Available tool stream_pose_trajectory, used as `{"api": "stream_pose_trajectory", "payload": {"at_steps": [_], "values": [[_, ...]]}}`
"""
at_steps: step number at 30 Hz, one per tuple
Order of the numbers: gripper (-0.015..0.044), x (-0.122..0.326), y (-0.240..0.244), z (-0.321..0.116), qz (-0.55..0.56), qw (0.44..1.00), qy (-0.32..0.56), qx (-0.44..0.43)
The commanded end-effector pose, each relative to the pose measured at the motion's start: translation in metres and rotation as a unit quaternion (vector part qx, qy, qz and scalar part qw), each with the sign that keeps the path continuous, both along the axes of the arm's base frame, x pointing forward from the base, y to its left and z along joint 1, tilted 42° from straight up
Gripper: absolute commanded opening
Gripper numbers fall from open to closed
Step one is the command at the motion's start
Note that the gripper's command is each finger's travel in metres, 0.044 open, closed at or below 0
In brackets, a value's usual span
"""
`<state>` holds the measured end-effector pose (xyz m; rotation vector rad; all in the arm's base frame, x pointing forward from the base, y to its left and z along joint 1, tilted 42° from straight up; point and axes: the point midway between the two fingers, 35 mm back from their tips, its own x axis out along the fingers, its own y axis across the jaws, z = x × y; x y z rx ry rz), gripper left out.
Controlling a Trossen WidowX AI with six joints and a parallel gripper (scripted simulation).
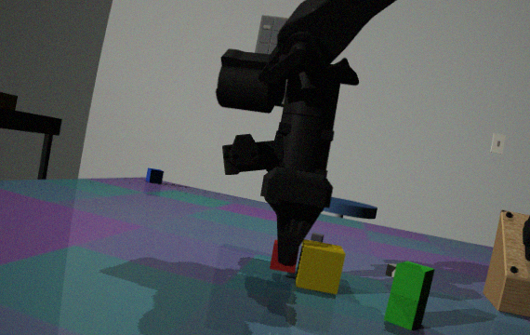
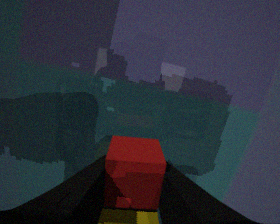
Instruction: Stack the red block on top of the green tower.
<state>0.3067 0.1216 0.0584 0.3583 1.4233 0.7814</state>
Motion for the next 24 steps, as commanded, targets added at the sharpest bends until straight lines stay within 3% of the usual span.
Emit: {"api": "stream_pose_trajectory", "payload": {"at_steps": [1, 17, 24], "values": [[0.0, 0.004, -0.011, 0.014, -0.002, 1.0, -0.008, 0.001], [0.0, 0.006, -0.067, 0.075, -0.002, 1.0, -0.007, 0.0], [0.0, 0.006, -0.071, 0.079, -0.003, 1.0, -0.007, 0.0]]}}
